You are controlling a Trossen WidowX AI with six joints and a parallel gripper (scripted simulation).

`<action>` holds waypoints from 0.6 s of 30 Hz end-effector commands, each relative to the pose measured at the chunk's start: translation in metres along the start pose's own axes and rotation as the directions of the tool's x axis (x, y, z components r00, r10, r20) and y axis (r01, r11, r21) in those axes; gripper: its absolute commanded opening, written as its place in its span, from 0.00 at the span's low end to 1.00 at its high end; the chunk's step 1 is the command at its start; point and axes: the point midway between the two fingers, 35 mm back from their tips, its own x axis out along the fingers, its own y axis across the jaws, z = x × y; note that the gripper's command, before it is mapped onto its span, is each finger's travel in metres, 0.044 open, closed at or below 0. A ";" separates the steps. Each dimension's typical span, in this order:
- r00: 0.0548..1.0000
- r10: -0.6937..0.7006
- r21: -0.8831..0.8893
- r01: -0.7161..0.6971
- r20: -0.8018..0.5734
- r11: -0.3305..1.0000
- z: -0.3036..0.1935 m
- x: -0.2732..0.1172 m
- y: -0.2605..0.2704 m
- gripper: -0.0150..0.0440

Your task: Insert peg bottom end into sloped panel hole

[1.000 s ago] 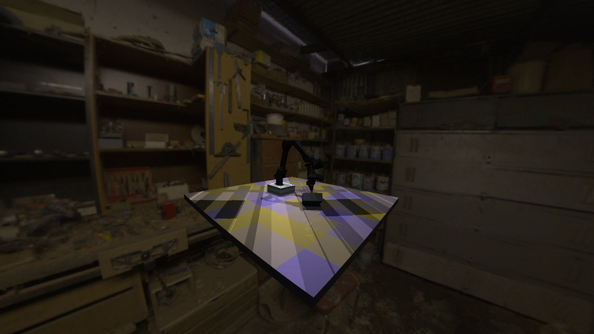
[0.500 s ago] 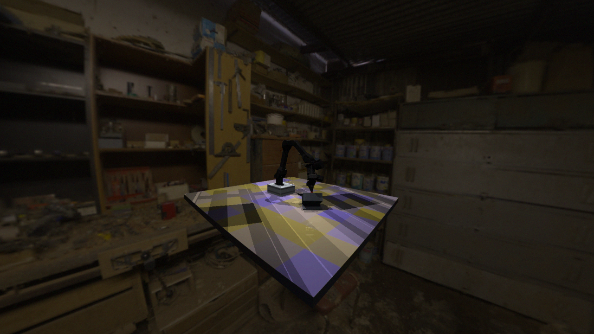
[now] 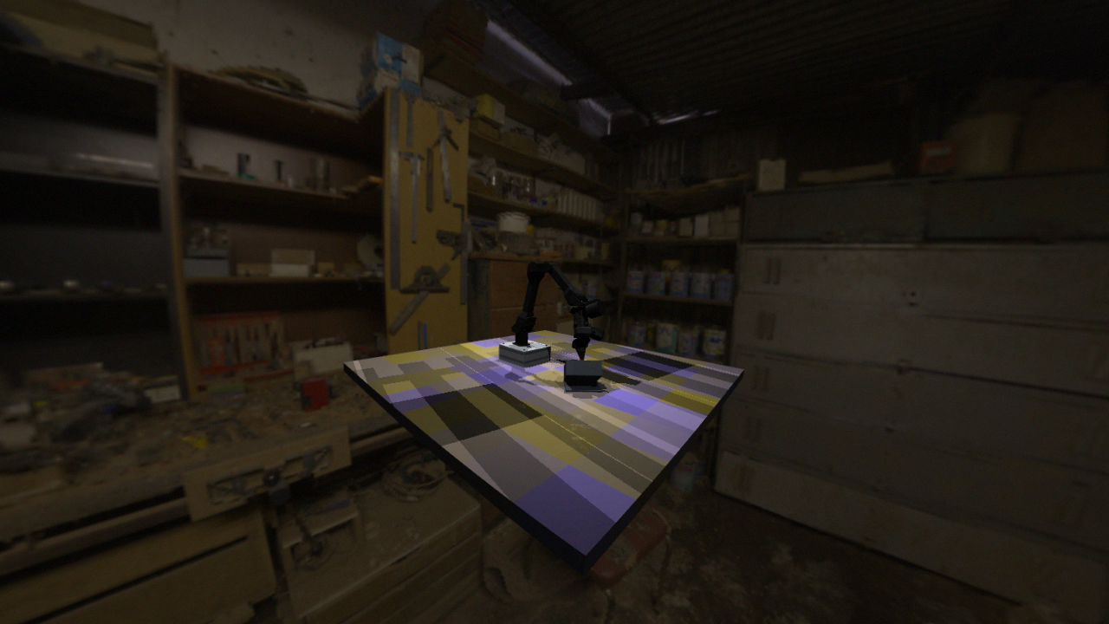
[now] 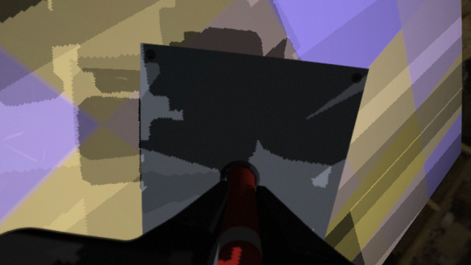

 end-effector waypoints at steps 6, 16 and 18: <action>1.000 0.000 0.000 0.000 0.000 1.000 0.000 0.000 0.000 0.39; 1.000 0.000 0.000 0.000 0.000 1.000 0.000 -0.001 0.000 0.83; 1.000 0.000 0.000 0.000 0.000 1.000 0.000 -0.002 0.000 0.92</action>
